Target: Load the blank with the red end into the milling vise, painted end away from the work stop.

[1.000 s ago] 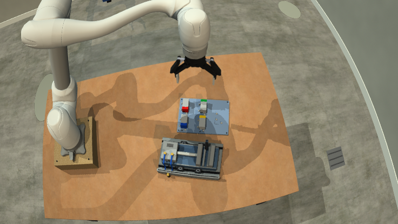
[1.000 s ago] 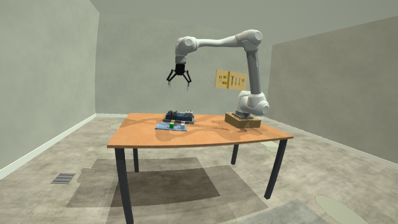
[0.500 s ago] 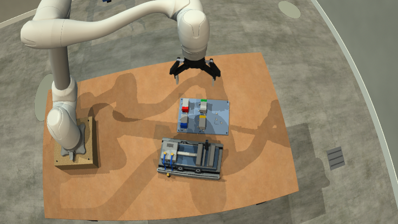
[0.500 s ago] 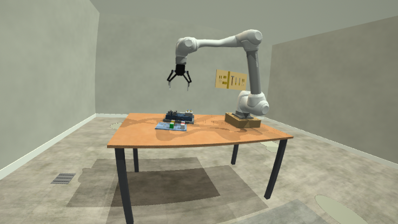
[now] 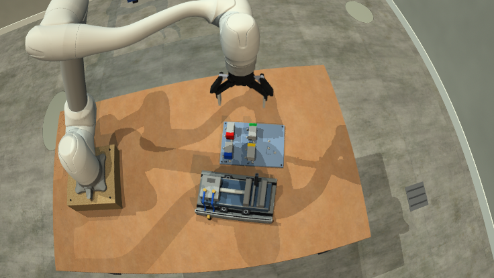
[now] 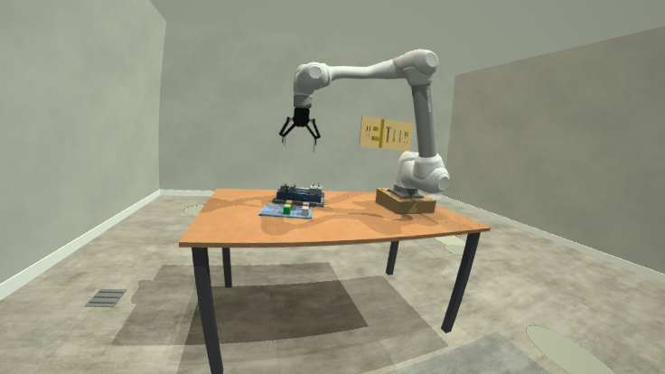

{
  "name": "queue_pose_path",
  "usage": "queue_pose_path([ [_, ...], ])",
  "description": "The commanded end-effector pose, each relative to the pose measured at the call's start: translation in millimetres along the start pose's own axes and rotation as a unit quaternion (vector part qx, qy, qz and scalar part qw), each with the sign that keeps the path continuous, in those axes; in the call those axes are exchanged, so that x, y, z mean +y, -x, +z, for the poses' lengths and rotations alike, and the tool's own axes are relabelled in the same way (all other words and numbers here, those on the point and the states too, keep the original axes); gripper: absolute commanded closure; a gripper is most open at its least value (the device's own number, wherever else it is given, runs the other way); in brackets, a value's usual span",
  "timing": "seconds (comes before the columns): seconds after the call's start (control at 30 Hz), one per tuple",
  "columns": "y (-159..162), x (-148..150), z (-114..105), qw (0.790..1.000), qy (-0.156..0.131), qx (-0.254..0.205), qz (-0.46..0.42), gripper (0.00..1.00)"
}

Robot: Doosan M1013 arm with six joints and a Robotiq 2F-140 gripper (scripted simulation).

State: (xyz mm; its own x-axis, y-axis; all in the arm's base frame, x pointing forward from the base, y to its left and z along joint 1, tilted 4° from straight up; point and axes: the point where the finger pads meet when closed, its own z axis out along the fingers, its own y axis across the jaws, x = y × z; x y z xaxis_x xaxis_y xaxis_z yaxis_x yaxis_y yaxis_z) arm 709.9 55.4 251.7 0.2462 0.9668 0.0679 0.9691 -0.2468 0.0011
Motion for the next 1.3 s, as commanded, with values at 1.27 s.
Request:
queue_pose_path([
  [1.27, 2.7, -1.3, 1.8, 0.999, 0.000, 0.000, -0.038, 0.00],
])
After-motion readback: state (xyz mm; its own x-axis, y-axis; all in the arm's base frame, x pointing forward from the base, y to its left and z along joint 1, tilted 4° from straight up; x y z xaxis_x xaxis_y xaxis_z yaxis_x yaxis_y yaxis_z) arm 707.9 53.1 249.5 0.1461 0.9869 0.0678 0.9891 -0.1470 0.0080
